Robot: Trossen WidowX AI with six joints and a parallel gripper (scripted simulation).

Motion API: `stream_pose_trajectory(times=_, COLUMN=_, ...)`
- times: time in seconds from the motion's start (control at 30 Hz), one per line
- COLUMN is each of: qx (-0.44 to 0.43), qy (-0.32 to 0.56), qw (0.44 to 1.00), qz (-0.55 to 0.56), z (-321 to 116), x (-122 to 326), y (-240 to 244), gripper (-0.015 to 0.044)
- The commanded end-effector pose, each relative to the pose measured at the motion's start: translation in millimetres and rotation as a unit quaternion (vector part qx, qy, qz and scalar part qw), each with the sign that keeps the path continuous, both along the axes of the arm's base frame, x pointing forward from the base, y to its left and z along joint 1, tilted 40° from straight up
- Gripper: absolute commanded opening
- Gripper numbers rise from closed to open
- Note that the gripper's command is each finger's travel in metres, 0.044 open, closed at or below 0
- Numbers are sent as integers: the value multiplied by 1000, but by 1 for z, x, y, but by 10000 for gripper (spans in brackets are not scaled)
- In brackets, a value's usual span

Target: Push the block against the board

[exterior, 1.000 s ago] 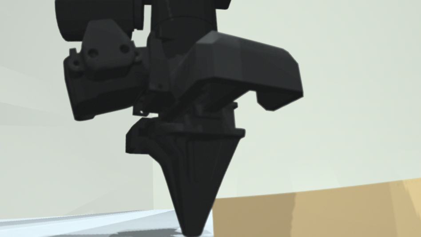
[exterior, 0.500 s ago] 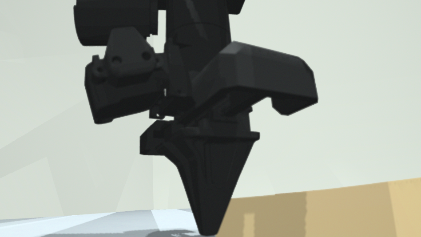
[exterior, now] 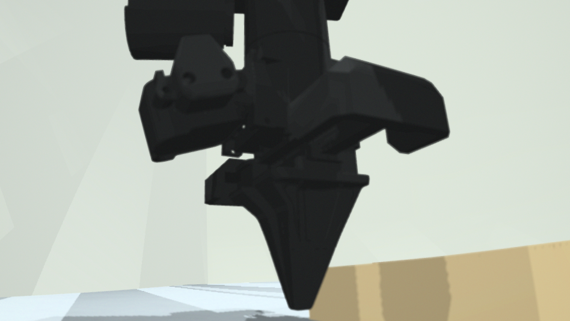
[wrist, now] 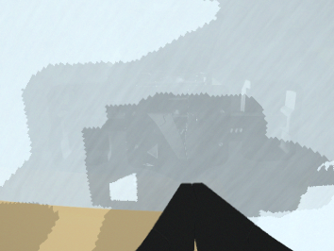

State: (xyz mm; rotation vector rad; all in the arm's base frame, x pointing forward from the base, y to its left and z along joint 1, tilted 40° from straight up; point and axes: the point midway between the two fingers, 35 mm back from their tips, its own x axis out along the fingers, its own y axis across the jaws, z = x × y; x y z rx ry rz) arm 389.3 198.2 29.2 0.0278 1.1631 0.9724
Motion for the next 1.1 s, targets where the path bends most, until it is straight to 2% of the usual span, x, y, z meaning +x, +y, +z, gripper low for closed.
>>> stream_pose_trajectory(times=0.0, qx=-2, qy=5, qw=1000, qz=3, z=-6, x=-8, y=-2, gripper=0)
stream_pose_trajectory(times=1.07, qx=-3, qy=6, qw=1000, qz=3, z=-21, x=-36, y=-17, gripper=0)
